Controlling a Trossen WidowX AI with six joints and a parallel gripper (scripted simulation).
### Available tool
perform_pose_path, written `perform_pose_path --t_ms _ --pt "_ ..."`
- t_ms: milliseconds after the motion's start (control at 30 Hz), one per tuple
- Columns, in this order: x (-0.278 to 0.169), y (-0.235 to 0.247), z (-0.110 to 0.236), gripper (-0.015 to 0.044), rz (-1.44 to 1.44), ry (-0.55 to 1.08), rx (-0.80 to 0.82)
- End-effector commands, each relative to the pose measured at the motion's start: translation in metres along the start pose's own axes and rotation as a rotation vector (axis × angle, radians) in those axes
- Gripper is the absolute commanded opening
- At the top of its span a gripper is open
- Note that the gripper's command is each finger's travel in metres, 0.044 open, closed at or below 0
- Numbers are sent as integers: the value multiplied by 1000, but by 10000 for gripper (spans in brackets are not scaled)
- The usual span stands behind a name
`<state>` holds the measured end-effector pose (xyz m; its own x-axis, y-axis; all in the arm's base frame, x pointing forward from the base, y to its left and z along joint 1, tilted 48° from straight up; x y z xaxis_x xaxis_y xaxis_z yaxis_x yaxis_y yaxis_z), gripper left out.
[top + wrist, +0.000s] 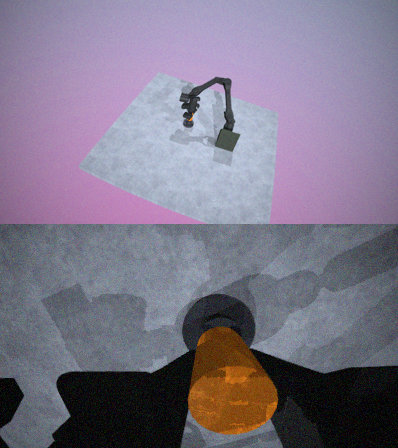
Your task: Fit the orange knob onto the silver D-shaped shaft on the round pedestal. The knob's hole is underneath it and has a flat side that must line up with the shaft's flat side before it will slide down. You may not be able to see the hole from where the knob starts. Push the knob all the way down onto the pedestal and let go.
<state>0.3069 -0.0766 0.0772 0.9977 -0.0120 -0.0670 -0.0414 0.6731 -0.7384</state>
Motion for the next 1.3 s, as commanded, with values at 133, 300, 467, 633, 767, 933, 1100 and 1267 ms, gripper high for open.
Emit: perform_pose_path --t_ms 133,300,467,633,767,933,1100,1267 --pt "2 -1 3 0 2 -8 -5" --pt "3 -3 3 0 2 -8 -5" --pt "1 -4 2 0 2 -8 -5" --pt "1 -3 1 0 2 -8 -5" --pt "1 -2 2 0 2 -8 -5" --pt "2 0 3 0 2 -8 -5" --pt "2 -1 -2 0 2 -8 -5" --pt "1 -2 -1 0 2 -8 -5"
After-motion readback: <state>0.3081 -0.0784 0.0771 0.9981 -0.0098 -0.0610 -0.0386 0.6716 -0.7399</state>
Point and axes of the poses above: the point midway between the two fingers, 35 mm back from their tips, its own z axis back along the fingers, its own y axis across the jaws, x = y × z, the point moved 5 cm from there along z, back along the fingers, and after that the axes turned 15 degrees about z, right-handed, at the moved point
